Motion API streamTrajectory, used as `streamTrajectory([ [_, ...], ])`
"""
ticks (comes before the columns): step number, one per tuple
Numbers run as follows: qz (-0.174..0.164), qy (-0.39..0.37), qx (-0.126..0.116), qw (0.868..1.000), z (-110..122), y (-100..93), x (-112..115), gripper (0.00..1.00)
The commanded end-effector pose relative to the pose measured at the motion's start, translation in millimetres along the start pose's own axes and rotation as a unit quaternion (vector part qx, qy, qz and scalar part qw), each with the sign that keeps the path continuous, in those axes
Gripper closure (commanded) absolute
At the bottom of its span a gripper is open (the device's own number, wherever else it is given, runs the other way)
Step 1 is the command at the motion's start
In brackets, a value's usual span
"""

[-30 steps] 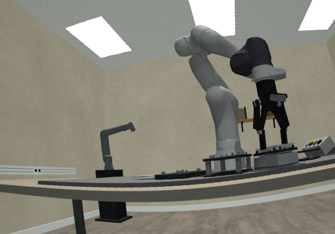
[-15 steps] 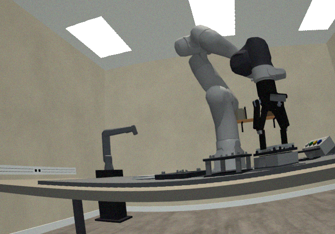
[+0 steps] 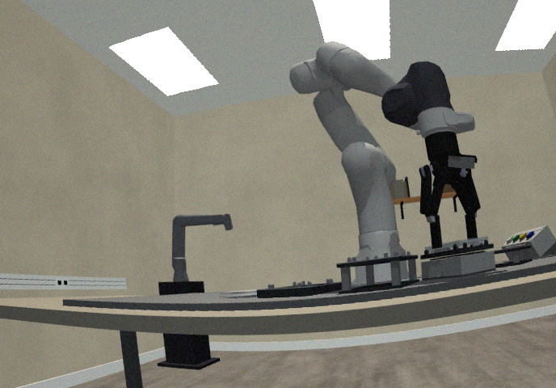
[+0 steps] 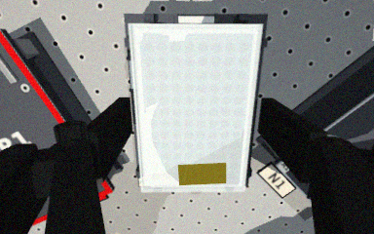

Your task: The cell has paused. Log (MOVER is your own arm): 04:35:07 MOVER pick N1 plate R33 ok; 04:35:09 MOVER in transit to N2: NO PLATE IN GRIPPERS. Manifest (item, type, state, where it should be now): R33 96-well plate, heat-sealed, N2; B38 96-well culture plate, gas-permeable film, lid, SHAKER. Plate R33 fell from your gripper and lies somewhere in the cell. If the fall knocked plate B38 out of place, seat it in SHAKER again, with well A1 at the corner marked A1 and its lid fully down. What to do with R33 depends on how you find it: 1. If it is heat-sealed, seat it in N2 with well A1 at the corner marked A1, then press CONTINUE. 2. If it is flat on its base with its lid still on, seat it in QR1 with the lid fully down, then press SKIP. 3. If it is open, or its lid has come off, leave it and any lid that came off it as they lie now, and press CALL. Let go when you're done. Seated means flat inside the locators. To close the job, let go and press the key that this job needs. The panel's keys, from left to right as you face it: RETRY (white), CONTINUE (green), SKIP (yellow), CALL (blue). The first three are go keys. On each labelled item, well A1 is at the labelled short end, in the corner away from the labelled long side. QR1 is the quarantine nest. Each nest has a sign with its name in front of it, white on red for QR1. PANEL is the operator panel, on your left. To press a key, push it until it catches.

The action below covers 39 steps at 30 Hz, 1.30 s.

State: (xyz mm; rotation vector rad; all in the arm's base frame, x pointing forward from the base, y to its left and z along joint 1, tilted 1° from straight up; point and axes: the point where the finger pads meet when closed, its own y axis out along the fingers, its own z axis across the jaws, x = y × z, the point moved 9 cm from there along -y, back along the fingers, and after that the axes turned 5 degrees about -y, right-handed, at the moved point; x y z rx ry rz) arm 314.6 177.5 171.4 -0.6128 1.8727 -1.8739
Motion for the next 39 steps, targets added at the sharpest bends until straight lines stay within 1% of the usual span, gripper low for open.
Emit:
streamTrajectory([
  [1, 0.000, -0.002, 0.001, 1.000, 0, 0.8, 0, 0.30],
  [24, 0.000, -0.002, 0.001, 1.000, 0, -0.4, 0, 0.30],
  [33, 0.000, -0.002, 0.001, 1.000, 0, -8.3, 0, 0.30],
  [39, 0.000, -0.002, 0.001, 1.000, 0, -21.8, 0, 0.30],
])
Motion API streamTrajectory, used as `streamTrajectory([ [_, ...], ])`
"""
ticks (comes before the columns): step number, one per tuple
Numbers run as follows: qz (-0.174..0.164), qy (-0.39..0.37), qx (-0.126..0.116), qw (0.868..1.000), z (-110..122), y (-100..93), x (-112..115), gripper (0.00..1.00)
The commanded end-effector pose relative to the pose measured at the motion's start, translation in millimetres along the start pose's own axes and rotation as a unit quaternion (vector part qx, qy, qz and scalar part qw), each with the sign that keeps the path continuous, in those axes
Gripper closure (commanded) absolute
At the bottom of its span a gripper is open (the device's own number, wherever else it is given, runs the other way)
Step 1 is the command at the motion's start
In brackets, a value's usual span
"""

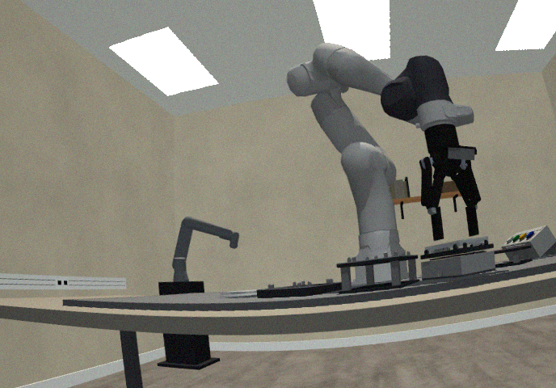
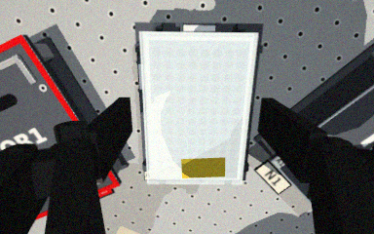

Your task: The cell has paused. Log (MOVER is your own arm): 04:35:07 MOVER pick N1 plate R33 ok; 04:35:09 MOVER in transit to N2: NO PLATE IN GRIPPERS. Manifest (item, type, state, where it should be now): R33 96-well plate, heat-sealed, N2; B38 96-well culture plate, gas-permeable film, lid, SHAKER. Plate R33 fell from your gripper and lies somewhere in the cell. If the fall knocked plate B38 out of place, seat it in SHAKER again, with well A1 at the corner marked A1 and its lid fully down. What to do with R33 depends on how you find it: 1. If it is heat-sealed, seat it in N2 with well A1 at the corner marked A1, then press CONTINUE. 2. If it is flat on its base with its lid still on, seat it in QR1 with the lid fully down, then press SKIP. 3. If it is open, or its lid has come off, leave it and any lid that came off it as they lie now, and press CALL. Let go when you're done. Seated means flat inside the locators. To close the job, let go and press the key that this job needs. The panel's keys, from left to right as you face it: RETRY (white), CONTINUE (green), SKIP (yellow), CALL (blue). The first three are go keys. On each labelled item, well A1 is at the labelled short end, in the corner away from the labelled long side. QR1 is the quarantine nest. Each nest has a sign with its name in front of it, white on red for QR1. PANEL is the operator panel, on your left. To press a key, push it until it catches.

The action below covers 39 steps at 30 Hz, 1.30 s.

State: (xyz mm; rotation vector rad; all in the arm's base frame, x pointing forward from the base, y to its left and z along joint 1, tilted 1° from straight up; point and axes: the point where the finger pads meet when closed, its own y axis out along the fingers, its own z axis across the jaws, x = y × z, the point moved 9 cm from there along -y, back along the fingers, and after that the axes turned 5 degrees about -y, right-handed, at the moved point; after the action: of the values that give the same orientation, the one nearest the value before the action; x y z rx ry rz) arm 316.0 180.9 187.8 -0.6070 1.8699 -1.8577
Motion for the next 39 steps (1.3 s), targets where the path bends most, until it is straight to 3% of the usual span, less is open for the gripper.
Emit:
streamTrajectory([
  [1, -0.006, 0.002, 0.002, 1.000, 2, -8.2, 3, 0.30],
  [19, -0.006, 0.002, 0.002, 1.000, 1, -52.3, 2, 0.30],
  [31, -0.006, 0.002, 0.002, 1.000, 1, -58.5, 2, 0.30],
  [32, -0.006, 0.002, 0.002, 1.000, 1, -58.5, 2, 0.90],
  [39, -0.006, 0.002, 0.002, 1.000, 1, -58.5, 2, 0.90],
])
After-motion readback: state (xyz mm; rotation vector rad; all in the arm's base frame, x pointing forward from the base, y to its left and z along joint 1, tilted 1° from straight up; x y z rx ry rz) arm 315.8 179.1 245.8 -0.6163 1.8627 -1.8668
